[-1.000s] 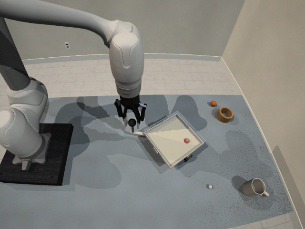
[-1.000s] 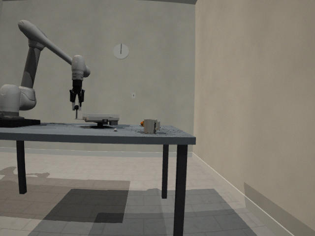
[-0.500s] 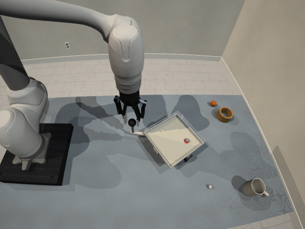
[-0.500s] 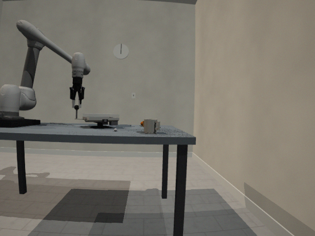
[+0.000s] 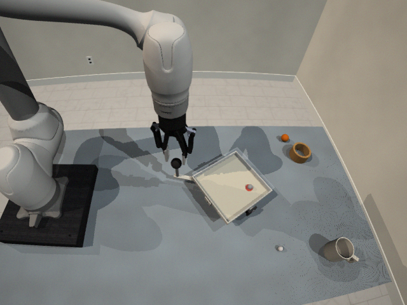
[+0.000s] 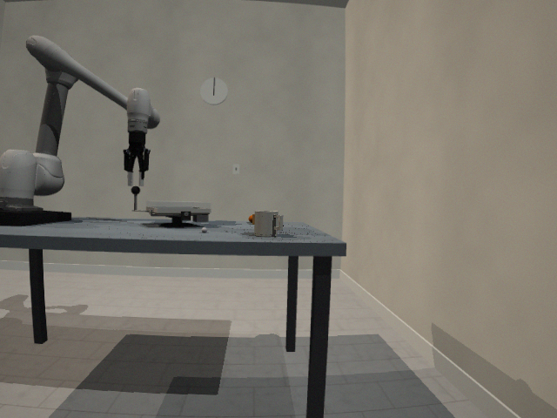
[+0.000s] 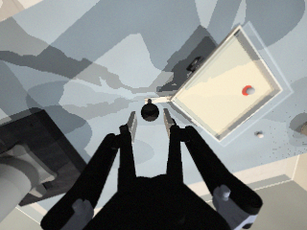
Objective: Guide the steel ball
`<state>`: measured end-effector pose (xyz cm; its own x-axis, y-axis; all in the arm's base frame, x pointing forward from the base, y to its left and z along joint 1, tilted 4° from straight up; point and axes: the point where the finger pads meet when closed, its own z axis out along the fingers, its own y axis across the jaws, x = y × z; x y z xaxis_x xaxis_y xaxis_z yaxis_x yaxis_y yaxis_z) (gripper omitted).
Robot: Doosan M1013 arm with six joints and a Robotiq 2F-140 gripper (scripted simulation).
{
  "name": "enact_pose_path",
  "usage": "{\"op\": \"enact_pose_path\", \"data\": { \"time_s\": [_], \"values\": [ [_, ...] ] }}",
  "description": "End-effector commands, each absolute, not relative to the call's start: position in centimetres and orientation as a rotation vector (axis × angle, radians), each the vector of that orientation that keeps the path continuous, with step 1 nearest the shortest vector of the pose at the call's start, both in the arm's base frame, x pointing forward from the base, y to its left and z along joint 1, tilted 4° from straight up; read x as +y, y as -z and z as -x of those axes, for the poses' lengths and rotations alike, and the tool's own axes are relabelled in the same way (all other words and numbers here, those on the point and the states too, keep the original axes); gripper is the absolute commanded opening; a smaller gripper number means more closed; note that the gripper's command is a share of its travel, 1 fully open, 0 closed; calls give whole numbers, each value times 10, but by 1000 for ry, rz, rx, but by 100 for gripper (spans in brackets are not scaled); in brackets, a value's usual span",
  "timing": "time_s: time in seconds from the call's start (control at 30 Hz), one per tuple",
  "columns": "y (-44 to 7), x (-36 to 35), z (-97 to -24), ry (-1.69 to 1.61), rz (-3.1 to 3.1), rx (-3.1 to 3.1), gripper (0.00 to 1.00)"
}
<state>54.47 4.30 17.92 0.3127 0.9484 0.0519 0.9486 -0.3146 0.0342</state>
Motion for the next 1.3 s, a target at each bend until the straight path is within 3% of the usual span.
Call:
{"op": "enact_pose_path", "data": {
  "time_s": [0.0, 0.57, 0.6, 1.27],
  "values": [
    [-180, 43, -545, 98, 2543, -1837, 36],
    [-186, 43, -544, 98, 2543, -1837, 36],
    [-186, 43, -544, 98, 2543, -1837, 100],
    [-186, 43, -544, 98, 2543, -1837, 100]
  ]
}}
